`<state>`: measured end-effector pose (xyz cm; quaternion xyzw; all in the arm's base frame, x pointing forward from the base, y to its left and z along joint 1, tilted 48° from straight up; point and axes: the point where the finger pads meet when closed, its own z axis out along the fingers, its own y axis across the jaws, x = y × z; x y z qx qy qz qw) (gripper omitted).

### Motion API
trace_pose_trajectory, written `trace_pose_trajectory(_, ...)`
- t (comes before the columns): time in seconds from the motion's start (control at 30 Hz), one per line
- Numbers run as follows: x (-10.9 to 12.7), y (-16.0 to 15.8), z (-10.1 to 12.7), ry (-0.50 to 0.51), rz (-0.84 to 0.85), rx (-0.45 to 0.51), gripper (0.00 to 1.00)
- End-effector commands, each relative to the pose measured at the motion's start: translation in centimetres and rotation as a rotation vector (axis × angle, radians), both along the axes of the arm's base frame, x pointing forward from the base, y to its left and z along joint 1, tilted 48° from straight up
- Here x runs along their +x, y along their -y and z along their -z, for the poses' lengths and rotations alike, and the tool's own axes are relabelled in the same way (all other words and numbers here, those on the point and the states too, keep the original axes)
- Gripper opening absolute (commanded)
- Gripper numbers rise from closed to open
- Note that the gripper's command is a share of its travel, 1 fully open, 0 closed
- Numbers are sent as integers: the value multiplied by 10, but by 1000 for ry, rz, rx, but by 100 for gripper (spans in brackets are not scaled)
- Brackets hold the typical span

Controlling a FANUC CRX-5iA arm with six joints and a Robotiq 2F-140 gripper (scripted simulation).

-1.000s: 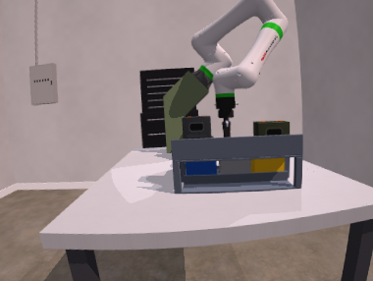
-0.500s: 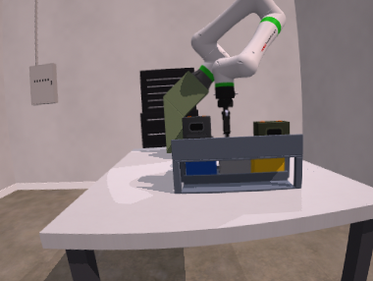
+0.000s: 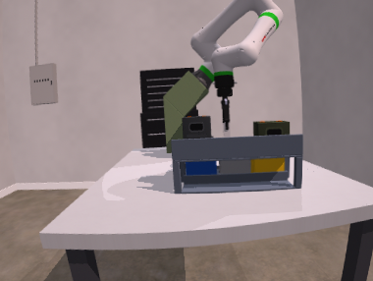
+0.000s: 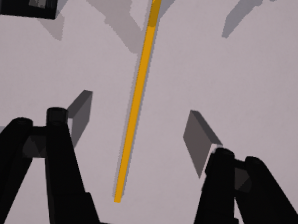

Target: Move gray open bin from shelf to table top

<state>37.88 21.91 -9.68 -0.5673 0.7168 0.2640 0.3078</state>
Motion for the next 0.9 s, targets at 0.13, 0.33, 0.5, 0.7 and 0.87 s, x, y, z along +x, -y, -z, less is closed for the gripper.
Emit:
trace_pose_trajectory(0.13,0,2,-2,0,0,0,57)
trace_pose_trajectory(0.33,-3,18,-17,0,0,0,57)
trace_pose_trajectory(0.5,-4,22,-21,0,0,0,57)
trace_pose_trajectory(0.7,-4,22,-21,0,0,0,57)
trace_pose_trajectory(0.87,-3,18,-17,0,0,0,57)
